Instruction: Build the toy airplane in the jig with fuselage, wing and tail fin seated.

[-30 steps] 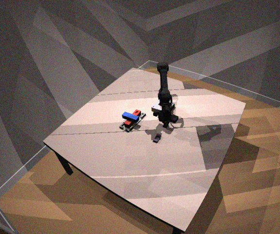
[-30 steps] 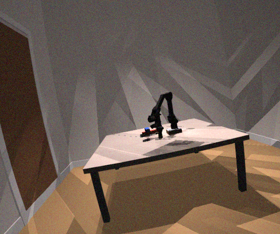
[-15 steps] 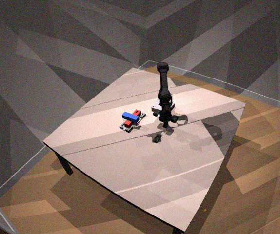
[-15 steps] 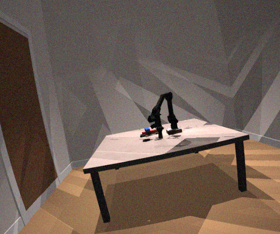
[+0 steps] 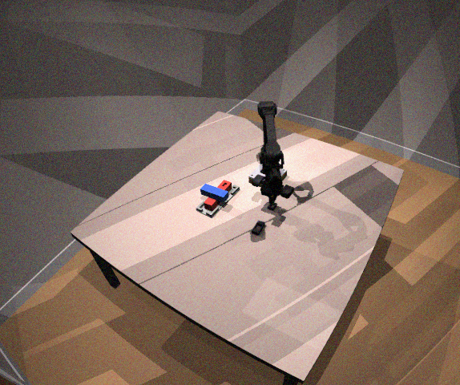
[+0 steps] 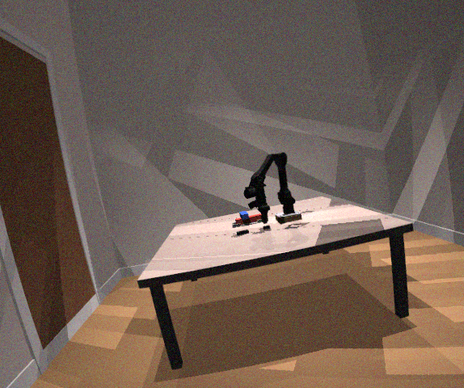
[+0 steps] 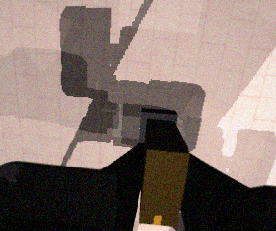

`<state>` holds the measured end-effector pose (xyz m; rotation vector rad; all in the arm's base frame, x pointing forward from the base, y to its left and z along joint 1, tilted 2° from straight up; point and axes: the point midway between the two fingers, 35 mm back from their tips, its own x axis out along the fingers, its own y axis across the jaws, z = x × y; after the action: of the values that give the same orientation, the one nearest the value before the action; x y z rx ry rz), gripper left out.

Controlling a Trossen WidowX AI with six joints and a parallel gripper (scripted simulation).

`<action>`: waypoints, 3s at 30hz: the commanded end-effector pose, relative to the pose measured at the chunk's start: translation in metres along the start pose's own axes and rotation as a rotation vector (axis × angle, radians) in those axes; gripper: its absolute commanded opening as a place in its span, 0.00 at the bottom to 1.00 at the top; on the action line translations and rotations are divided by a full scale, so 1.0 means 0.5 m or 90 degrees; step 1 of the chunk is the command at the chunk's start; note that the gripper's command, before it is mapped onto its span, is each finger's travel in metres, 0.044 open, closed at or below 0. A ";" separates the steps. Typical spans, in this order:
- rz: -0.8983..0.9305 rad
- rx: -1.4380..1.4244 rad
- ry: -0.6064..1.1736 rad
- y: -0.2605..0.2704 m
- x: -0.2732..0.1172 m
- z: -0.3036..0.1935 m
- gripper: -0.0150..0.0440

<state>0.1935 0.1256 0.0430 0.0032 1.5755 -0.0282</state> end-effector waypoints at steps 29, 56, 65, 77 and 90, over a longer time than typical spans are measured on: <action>0.009 -0.011 0.004 -0.008 -0.203 -0.004 0.25; -0.005 0.012 -0.002 -0.139 -0.177 0.062 0.25; -0.010 0.021 -0.003 -0.186 -0.168 0.074 0.25; -0.009 0.009 -0.001 -0.261 -0.153 0.087 0.25; -0.008 -0.004 0.001 -0.344 -0.136 0.086 0.25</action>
<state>0.2363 -0.0341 0.1192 -0.0033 1.5648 -0.0400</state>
